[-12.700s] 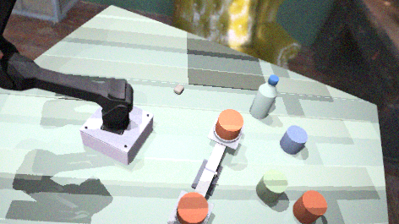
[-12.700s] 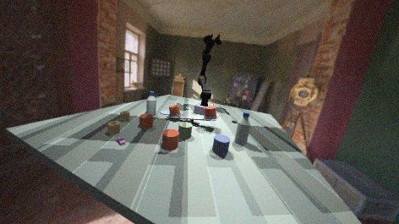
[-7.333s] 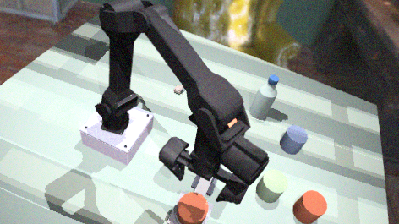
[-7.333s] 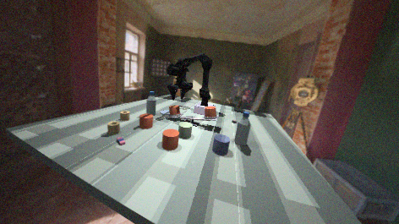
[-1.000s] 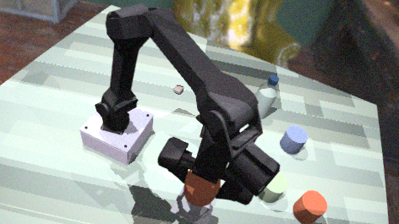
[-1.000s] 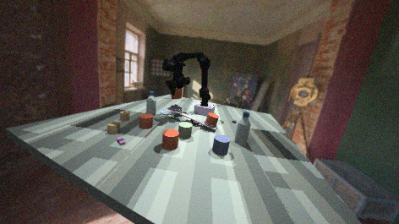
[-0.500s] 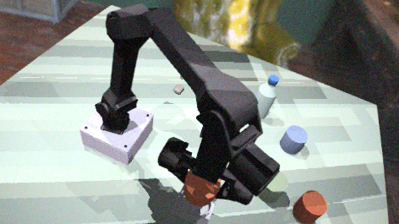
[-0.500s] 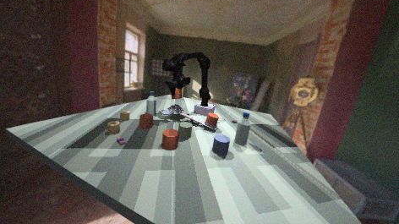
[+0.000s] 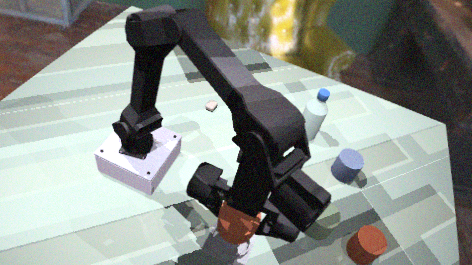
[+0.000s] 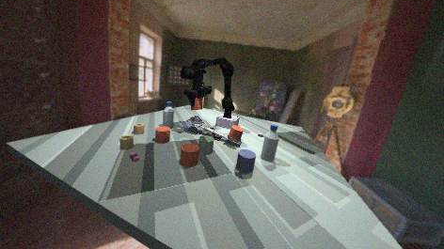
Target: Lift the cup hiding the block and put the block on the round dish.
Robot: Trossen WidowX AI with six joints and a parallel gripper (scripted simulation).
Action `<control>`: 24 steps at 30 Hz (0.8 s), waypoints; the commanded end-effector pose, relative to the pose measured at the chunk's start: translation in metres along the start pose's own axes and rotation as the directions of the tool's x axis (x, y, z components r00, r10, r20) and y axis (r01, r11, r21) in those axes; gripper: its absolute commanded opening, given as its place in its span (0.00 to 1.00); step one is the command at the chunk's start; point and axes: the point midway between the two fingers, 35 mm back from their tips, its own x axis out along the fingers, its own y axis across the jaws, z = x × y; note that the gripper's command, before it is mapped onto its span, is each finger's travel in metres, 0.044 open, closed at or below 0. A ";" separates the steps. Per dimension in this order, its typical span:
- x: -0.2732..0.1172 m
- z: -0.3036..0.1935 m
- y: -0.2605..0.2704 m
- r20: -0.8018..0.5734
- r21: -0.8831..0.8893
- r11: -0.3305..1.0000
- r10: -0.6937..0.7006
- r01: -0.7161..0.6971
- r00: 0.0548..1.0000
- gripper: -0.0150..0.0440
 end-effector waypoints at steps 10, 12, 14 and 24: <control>0.000 0.000 0.000 0.000 0.000 1.000 0.000 0.000 1.000 0.25; 0.001 -0.003 0.001 0.000 0.000 1.000 0.000 0.000 1.000 0.25; 0.004 -0.010 0.004 -0.001 0.000 1.000 0.000 0.000 1.000 0.25; 0.021 -0.047 0.025 -0.006 -0.001 1.000 0.001 -0.001 1.000 0.25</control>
